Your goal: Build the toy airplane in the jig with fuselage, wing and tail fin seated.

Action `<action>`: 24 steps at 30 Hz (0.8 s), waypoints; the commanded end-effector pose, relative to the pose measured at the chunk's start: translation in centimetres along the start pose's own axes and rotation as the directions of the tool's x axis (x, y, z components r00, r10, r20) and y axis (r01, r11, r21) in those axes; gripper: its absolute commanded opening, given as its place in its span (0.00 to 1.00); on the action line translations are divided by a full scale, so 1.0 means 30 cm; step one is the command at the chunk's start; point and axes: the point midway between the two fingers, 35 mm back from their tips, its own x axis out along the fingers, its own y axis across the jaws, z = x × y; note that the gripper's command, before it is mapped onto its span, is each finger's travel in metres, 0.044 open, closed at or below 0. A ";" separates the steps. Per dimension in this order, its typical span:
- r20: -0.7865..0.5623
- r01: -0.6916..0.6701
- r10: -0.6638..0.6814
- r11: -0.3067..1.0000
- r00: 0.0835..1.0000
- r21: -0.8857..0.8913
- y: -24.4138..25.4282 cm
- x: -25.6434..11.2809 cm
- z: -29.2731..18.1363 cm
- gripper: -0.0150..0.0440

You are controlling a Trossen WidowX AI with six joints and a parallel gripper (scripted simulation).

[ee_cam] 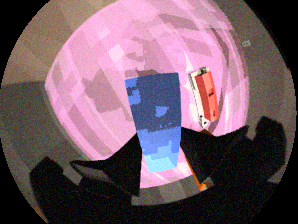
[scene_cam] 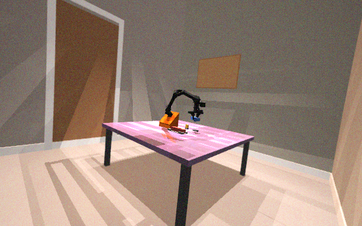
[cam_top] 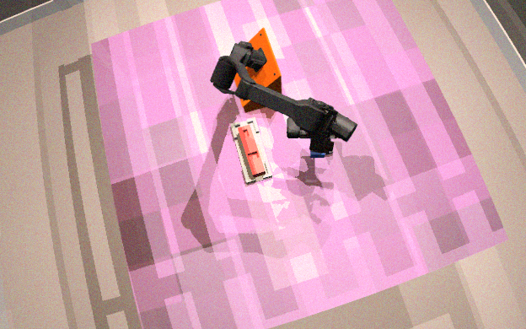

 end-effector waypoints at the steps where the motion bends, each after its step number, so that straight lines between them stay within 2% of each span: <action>1: 0.006 -0.010 0.009 0.996 1.000 0.085 -0.044 0.002 0.025 0.25; 24: 0.015 -0.037 0.034 0.894 0.999 0.446 -0.252 0.039 0.100 0.25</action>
